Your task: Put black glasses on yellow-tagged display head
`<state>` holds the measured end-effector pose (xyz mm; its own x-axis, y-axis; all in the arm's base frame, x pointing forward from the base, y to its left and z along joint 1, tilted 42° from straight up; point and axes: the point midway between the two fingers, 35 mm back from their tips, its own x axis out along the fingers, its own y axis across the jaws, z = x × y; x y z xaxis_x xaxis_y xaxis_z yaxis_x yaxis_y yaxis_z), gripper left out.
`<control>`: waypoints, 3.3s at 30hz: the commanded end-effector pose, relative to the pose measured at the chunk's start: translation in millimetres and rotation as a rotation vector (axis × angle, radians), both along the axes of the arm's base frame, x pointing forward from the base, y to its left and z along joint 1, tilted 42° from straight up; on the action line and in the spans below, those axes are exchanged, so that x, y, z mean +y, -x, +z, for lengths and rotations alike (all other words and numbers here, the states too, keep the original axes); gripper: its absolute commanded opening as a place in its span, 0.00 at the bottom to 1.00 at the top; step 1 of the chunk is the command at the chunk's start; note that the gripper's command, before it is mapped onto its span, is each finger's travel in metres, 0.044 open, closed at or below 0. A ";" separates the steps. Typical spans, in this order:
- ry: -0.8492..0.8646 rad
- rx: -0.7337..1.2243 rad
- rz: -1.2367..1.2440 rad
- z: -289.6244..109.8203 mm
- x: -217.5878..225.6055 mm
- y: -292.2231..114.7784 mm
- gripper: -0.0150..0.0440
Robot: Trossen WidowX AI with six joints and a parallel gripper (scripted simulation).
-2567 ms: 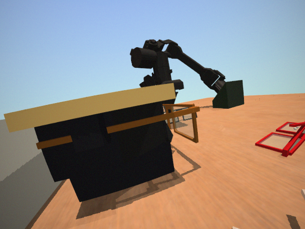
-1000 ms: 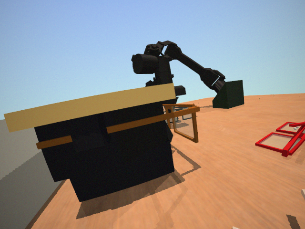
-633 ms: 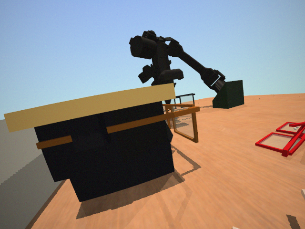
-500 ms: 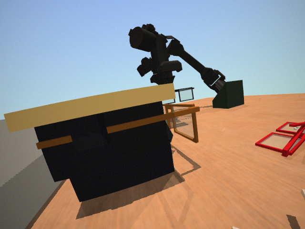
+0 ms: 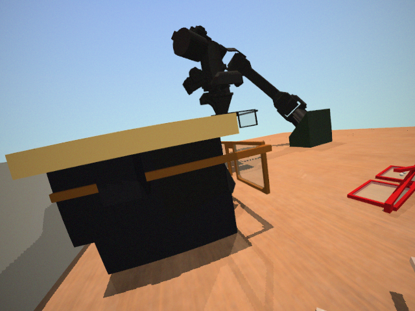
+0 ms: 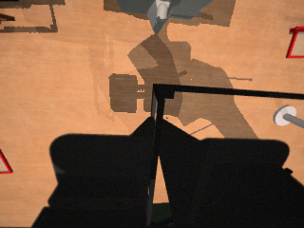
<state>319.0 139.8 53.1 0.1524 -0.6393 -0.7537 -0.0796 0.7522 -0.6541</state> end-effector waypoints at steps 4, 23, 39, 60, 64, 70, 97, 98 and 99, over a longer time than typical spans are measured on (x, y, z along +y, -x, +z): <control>0.007 0.065 0.084 34.9 -32.9 -12.7 0.25; 0.078 0.279 0.334 118.4 -132.3 -12.3 0.25; 0.080 0.286 0.343 103.9 -150.3 -16.5 0.25; 0.083 0.285 0.342 73.3 -169.6 -24.2 0.25; 0.083 0.285 0.342 72.1 -167.9 -25.2 0.25; 0.083 0.285 0.342 70.4 -165.6 -26.6 0.25; 0.082 0.284 0.342 61.2 -152.4 -37.2 0.25; 0.082 0.284 0.342 61.0 -151.9 -37.7 0.25; 0.082 0.284 0.342 60.7 -151.5 -38.1 0.25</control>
